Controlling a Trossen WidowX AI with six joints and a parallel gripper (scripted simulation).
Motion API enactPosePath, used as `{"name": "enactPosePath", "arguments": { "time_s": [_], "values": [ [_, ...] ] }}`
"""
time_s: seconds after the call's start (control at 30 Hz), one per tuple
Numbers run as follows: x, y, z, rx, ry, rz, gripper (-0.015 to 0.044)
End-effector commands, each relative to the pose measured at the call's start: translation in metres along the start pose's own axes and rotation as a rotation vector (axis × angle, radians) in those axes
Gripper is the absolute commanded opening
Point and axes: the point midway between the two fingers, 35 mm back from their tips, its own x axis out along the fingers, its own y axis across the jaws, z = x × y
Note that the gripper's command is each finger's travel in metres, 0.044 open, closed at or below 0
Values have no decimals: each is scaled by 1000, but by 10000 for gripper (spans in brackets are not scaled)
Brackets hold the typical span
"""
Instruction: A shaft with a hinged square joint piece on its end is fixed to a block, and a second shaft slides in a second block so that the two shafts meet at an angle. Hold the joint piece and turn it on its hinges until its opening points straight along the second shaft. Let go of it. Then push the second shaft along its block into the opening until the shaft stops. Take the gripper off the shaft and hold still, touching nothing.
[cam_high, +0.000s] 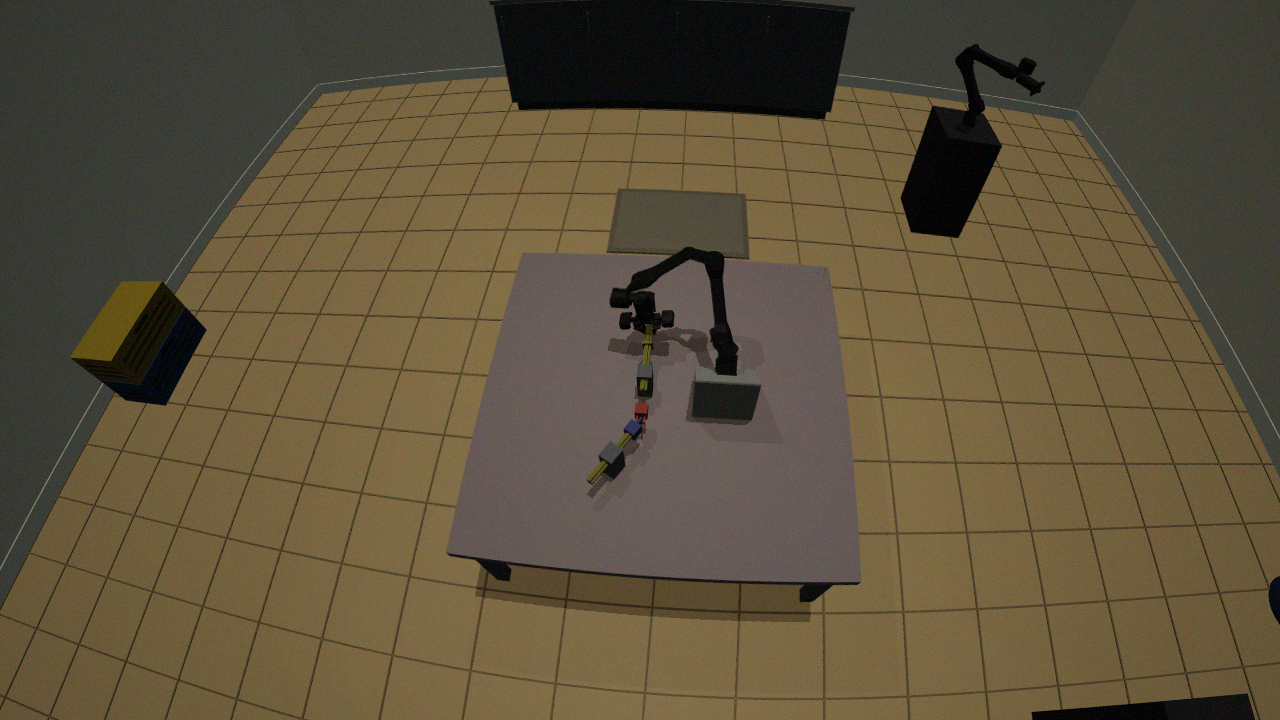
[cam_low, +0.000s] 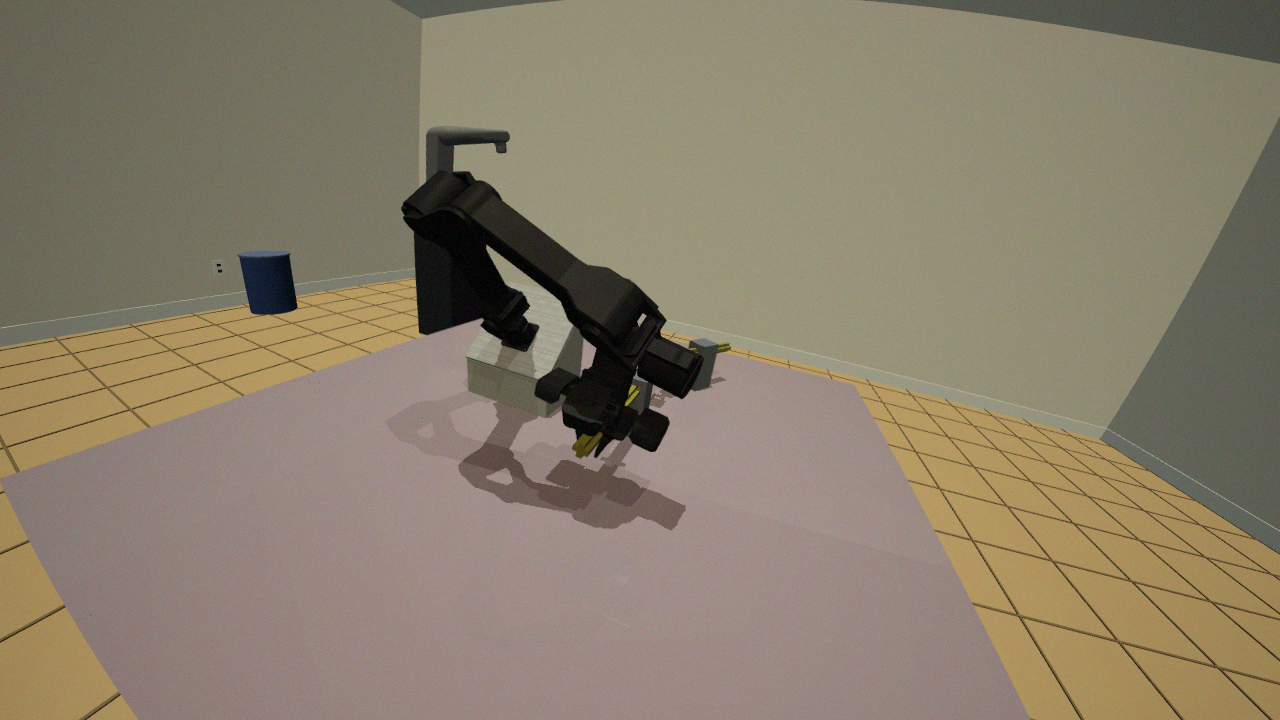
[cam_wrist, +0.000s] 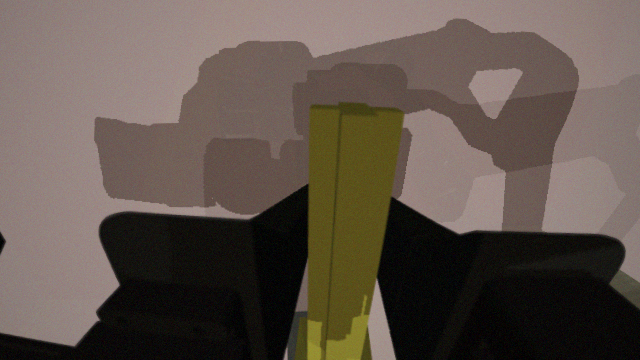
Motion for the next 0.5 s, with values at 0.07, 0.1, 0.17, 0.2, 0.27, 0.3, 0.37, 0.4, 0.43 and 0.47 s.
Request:
{"name": "enactPosePath", "arguments": {
  "time_s": [0.07, 0.1, 0.17, 0.2, 0.27, 0.3, 0.37, 0.4, 0.43, 0.47],
  "values": [
    [1, 0, 1, -5, -5, -2, 102],
    [1, 0, 1, -5, -5, -2, 102],
    [1, 0, 1, -5, -5, -2, 76],
    [1, 0, 1, -5, -5, -2, 69],
    [1, 0, 1, -5, -5, -2, 67],
    [1, 0, 1, -5, -5, -2, 67],
    [1, 0, 1, -5, -5, -2, 67],
    [1, 0, 1, -5, -5, 3, 67],
    [1, 0, 1, -5, -5, 9, 67],
    [0, 0, 1, -5, -5, 20, 67]
  ]
}}
